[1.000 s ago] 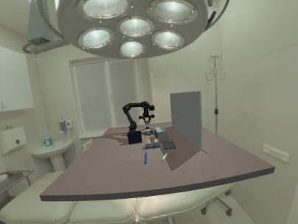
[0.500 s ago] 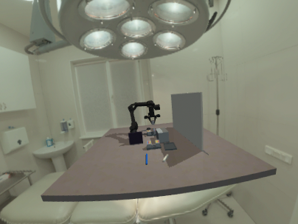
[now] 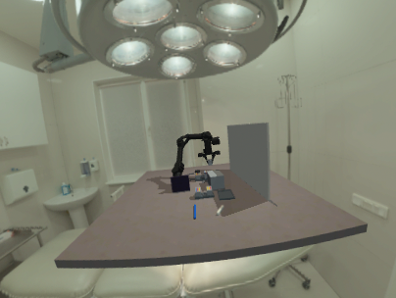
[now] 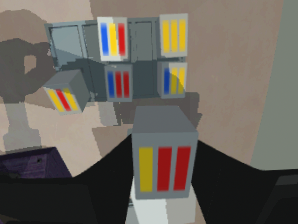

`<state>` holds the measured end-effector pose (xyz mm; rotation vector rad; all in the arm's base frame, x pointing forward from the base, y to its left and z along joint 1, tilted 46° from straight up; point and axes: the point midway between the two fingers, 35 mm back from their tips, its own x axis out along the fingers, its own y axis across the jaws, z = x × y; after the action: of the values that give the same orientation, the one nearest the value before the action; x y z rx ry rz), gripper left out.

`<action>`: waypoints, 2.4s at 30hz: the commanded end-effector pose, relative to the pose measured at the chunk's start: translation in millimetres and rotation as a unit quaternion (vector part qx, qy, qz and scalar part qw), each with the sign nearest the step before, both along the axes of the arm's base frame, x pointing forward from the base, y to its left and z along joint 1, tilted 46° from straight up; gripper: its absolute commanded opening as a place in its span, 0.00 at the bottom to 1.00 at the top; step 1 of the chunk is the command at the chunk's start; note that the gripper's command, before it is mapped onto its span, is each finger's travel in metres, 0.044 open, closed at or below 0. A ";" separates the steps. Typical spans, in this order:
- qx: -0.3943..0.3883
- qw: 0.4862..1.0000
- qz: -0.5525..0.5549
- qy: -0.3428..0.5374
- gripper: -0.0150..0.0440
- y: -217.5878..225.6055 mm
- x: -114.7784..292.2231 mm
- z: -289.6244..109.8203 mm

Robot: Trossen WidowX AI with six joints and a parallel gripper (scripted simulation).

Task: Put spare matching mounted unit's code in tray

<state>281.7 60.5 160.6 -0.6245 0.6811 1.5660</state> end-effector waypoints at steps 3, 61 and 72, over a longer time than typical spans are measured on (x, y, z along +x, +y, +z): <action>-0.010 1.000 0.004 -0.003 0.25 -23.8 21.9 -20.1; 0.014 0.999 0.037 -0.015 0.25 -213.5 67.4 -254.4; 0.013 0.999 0.037 -0.015 0.25 -210.5 67.6 -258.8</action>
<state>349.8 -150.3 -95.2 -0.6510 0.6207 1.6258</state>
